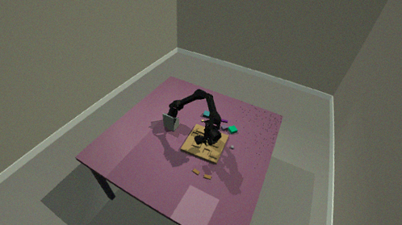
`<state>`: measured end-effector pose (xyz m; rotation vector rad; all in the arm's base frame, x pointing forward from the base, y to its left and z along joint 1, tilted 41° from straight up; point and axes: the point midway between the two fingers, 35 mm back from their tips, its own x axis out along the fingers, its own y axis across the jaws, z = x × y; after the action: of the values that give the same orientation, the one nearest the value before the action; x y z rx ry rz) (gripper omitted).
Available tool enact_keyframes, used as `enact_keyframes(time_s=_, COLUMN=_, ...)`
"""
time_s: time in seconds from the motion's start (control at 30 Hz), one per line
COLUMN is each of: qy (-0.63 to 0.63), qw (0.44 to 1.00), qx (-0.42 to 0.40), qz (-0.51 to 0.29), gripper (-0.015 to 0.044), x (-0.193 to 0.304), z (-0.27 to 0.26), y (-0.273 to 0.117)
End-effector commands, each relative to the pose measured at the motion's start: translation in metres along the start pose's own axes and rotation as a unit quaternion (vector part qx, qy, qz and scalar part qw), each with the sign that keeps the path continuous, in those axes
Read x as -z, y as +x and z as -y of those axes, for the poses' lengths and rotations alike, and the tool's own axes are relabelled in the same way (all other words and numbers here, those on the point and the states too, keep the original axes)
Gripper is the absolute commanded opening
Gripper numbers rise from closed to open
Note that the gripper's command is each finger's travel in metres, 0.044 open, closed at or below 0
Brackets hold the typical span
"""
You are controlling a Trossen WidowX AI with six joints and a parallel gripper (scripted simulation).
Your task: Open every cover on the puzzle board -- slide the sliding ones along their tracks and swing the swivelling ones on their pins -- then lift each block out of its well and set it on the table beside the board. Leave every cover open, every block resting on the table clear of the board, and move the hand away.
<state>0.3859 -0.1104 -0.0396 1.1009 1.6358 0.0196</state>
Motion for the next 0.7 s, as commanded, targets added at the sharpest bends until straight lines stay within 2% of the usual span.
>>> enact_keyframes(time_s=0.0, qy=-0.001, qw=1.0, qx=0.002, qz=0.004, gripper=0.008, x=-0.004, z=0.01, y=-0.004)
enact_keyframes(time_s=0.67, qy=0.0, qw=1.0, qx=0.007, qz=0.008, gripper=0.008, x=-0.022, z=0.088, y=-0.008)
